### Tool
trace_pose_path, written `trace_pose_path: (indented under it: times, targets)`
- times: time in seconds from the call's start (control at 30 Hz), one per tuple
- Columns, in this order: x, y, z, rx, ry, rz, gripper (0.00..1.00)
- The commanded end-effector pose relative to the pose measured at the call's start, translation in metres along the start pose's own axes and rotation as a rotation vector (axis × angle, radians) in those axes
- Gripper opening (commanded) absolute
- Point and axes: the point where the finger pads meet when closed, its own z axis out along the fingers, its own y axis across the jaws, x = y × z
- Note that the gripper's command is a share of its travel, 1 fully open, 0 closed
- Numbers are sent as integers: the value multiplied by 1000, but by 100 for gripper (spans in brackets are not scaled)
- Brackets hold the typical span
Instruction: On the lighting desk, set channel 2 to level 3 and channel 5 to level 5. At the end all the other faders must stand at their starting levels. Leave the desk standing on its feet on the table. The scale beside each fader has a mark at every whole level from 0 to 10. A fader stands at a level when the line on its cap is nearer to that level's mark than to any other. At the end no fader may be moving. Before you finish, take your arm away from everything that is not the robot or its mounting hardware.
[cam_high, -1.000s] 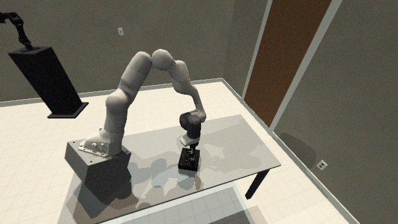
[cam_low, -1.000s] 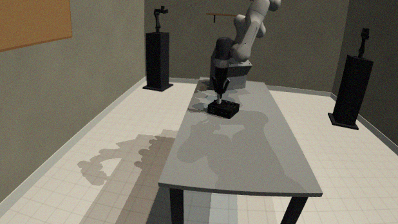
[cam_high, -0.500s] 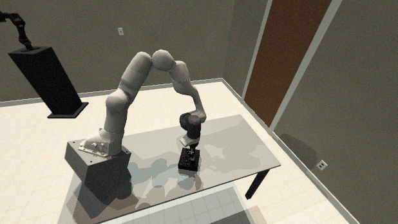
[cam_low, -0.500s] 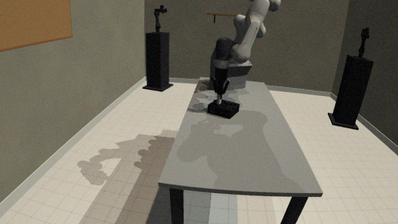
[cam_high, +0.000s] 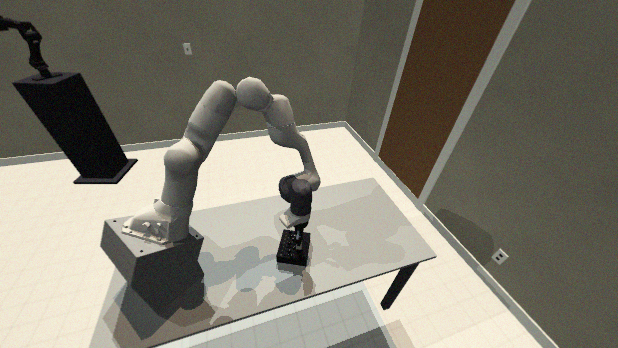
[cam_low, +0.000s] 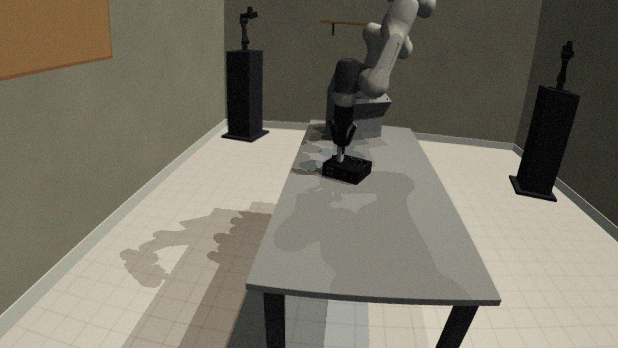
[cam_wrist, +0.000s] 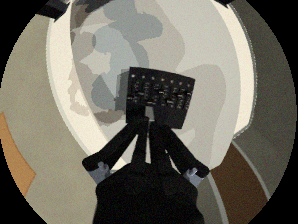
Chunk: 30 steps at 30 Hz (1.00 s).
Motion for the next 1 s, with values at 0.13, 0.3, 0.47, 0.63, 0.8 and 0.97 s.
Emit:
trace_pose_path:
  times: [0.13, 0.3, 0.47, 0.63, 0.8, 0.97]
  targets:
    - [1, 1, 1, 1, -2, -5, 0]
    - [3, 1, 1, 1, -2, -5, 0]
    - [5, 1, 1, 1, -2, -5, 0]
    - [7, 1, 1, 1, -2, -5, 0]
    - [10, 1, 1, 1, -2, -5, 0]
    - [13, 0, 1, 1, -2, -5, 0]
